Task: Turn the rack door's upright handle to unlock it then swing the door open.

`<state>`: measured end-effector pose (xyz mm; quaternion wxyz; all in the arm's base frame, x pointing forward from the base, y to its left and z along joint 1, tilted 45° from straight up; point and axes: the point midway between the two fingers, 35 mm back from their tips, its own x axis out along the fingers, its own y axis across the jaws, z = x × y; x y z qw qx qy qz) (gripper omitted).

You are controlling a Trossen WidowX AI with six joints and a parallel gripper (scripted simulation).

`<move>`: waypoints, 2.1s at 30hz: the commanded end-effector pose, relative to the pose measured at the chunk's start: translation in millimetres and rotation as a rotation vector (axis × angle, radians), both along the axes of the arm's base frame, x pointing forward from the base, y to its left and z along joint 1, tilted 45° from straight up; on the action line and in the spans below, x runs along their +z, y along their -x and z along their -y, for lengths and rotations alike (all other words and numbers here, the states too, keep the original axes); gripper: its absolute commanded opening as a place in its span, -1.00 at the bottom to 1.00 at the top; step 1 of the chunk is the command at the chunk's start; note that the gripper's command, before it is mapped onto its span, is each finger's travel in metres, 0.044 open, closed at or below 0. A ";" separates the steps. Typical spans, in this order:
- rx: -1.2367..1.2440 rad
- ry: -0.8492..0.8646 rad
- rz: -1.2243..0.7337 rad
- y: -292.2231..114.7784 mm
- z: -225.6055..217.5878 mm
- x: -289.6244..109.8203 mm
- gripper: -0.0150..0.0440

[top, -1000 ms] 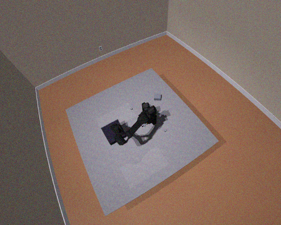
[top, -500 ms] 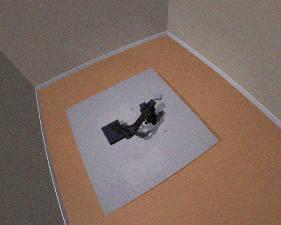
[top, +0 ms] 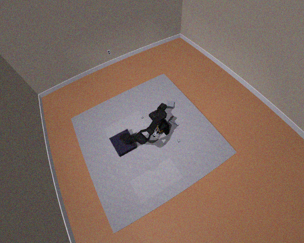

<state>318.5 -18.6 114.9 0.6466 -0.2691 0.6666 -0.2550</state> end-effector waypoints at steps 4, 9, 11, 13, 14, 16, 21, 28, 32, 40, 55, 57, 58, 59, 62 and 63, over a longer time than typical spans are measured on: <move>0.001 0.011 -0.010 -1.2 4.4 -5.6 0.52; 0.001 0.011 -0.010 -1.7 10.0 -11.5 0.52; 0.001 0.011 -0.010 -1.8 12.2 -13.9 0.52; 0.001 0.011 -0.010 -1.9 14.5 -16.3 0.52; 0.001 0.011 -0.010 -2.0 15.7 -17.5 0.52; 0.001 0.011 -0.010 -2.0 18.0 -19.9 0.52; 0.001 0.011 -0.010 -1.9 23.7 -25.7 0.52; 0.001 0.012 -0.010 -1.4 31.9 -33.8 0.52; 0.001 0.012 -0.009 -0.9 36.5 -38.3 0.52; 0.001 0.014 -0.009 0.6 45.9 -47.2 0.52; 0.001 0.015 -0.010 1.2 48.8 -49.8 -0.19; 0.001 0.015 -0.010 1.2 48.8 -49.8 -0.24; 0.001 0.015 -0.010 1.2 48.8 -49.8 -0.26; 0.001 0.015 -0.010 1.2 48.8 -49.8 -0.28; 0.001 0.015 -0.010 1.2 48.8 -49.8 -0.35; 0.001 0.015 -0.010 1.2 48.8 -49.8 -0.37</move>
